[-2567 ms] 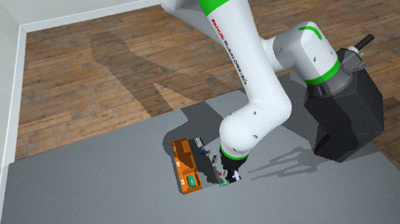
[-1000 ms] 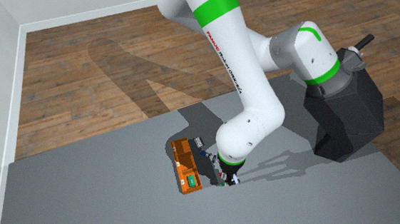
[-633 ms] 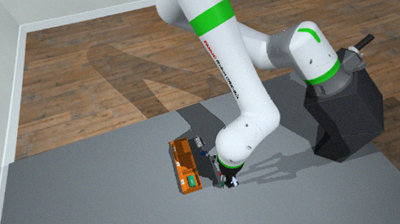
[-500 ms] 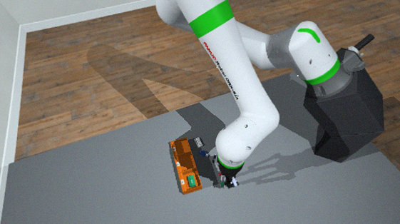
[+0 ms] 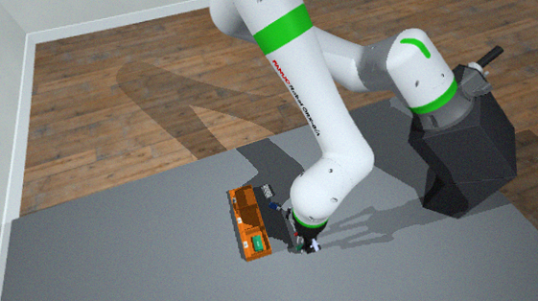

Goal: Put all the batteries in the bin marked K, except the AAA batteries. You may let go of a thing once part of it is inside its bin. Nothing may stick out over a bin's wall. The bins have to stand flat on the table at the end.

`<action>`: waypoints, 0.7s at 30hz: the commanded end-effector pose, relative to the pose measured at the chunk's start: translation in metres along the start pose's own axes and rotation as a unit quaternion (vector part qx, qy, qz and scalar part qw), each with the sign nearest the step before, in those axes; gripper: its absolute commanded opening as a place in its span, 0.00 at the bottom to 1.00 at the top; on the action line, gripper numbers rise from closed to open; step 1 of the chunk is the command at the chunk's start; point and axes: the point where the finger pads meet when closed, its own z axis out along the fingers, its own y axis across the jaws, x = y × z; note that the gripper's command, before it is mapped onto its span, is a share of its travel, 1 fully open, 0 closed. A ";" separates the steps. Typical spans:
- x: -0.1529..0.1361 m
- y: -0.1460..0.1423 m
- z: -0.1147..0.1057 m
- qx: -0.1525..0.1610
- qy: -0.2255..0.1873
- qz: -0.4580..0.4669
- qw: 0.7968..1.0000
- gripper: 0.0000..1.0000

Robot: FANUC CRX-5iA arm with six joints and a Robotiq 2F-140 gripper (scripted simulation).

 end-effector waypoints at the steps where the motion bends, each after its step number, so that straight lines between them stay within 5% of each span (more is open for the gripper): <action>1: 0.000 0.000 0.000 0.000 0.000 0.000 1.000 0.17; 2: 0.000 0.000 0.000 0.000 0.000 0.000 1.000 0.17; 3: 0.000 0.000 0.000 0.000 0.000 0.000 1.000 0.05; 21: 0.000 0.000 0.000 0.000 0.000 0.000 1.000 0.05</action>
